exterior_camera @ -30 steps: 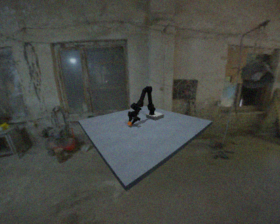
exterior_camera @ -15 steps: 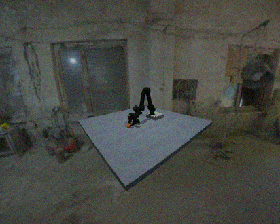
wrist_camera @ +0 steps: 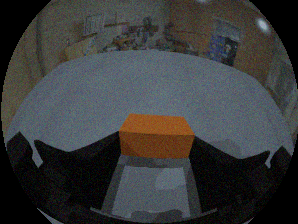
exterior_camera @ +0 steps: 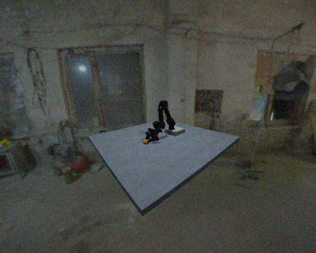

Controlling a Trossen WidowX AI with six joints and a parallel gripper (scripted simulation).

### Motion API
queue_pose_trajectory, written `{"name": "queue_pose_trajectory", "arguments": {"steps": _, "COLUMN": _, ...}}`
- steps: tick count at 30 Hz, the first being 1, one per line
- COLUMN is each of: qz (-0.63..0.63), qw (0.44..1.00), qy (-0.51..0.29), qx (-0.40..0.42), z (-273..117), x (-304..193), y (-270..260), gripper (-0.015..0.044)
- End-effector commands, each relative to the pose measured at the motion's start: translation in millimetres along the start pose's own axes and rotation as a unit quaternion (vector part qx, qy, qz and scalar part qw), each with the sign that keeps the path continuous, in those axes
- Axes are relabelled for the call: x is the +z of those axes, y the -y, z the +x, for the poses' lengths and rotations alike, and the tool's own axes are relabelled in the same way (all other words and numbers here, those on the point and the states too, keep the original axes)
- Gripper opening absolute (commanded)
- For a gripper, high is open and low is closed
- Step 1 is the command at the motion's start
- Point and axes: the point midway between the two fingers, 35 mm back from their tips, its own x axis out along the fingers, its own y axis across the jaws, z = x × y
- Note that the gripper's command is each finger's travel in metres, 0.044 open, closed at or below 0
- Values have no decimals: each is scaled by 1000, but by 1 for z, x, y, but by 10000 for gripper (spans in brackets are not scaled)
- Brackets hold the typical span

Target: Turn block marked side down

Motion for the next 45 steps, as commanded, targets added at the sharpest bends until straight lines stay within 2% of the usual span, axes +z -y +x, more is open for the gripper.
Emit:
{"name": "queue_pose_trajectory", "arguments": {"steps": 1, "qz": -2, "qw": 1000, "qy": 13, "qx": -3, "z": -8, "x": -9, "y": 2, "gripper": 0}}
{"name": "queue_pose_trajectory", "arguments": {"steps": 10, "qz": -1, "qw": 999, "qy": 52, "qx": -4, "z": -18, "x": -6, "y": 4, "gripper": 0}}
{"name": "queue_pose_trajectory", "arguments": {"steps": 24, "qz": -1, "qw": 999, "qy": 53, "qx": -4, "z": -18, "x": -6, "y": 4, "gripper": 0}}
{"name": "queue_pose_trajectory", "arguments": {"steps": 40, "qz": -1, "qw": 999, "qy": 53, "qx": -4, "z": -18, "x": -6, "y": 4, "gripper": 420}}
{"name": "queue_pose_trajectory", "arguments": {"steps": 41, "qz": -1, "qw": 999, "qy": 53, "qx": -4, "z": -18, "x": -6, "y": 4, "gripper": 440}}
{"name": "queue_pose_trajectory", "arguments": {"steps": 45, "qz": -1, "qw": 999, "qy": 53, "qx": -4, "z": -18, "x": -6, "y": 4, "gripper": 440}}
